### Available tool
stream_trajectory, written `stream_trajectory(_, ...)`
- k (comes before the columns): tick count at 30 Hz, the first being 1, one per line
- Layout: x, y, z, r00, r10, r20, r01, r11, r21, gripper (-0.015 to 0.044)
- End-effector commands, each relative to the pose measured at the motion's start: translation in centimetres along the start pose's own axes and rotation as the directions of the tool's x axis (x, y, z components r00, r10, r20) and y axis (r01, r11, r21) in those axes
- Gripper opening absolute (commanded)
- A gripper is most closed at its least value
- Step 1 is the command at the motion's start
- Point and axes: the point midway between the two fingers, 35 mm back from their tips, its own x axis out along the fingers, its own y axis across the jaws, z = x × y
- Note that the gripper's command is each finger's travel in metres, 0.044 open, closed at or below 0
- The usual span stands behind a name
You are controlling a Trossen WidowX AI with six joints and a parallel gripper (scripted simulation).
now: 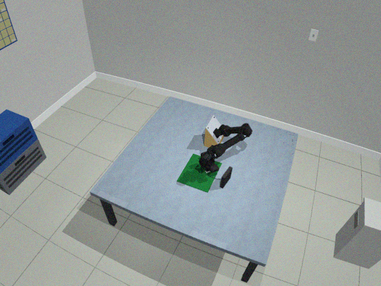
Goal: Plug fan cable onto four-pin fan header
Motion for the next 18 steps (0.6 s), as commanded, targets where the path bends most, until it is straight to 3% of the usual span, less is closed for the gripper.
stream_trajectory(1, 0.29, -0.02, -0.05, 1.0, 0.004, -0.004, -0.004, 1.0, 0.005, 0.0)
stream_trajectory(13, 1.12, -0.02, -0.06, 1.0, 0.004, -0.004, -0.004, 1.0, 0.005, 0.0)
stream_trajectory(18, 0.79, -0.01, 0.03, 1.0, 0.003, 0.0, -0.003, 1.0, 0.001, 0.0131)
